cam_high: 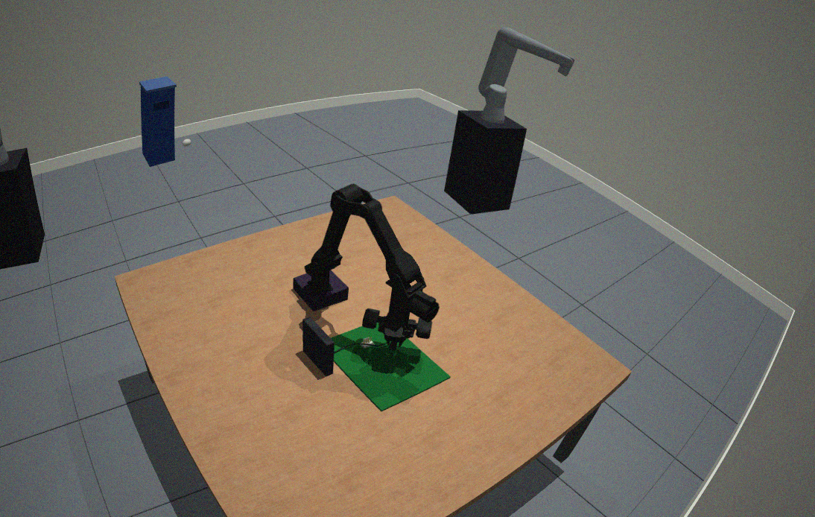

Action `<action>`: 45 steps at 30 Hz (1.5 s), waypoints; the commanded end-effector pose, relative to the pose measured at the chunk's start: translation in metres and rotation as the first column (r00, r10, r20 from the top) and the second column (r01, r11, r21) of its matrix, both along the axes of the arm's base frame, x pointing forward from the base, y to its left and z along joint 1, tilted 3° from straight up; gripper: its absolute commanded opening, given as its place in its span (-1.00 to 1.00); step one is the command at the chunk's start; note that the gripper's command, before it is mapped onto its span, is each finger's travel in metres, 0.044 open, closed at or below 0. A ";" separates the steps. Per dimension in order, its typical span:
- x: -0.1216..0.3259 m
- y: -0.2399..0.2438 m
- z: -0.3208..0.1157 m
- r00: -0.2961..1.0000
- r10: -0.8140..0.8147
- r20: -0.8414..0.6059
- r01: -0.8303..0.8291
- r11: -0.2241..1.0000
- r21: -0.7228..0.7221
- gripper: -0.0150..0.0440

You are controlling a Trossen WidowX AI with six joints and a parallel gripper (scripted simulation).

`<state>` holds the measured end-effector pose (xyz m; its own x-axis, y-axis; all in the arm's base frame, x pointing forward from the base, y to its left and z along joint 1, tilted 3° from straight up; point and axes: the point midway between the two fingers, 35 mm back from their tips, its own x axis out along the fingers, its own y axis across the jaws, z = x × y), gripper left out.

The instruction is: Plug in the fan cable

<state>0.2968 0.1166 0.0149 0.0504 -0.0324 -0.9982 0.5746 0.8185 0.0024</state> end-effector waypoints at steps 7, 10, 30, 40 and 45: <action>0.000 0.001 0.011 1.000 0.001 0.000 -0.001 1.000 0.001 -0.49; -0.002 0.002 0.047 1.000 0.006 -0.006 -0.006 1.000 0.001 -0.49; -0.008 -0.012 0.050 0.888 0.458 -0.026 -0.459 0.888 -0.016 -0.49; -0.014 -0.023 0.050 0.678 0.733 -0.045 -0.735 0.678 -0.022 -0.49; -0.017 -0.028 0.050 0.541 0.840 -0.055 -0.841 0.540 -0.022 -0.49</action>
<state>0.2830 0.0925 0.0656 0.0456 -0.0360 -0.9983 -0.2694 0.9619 -0.0469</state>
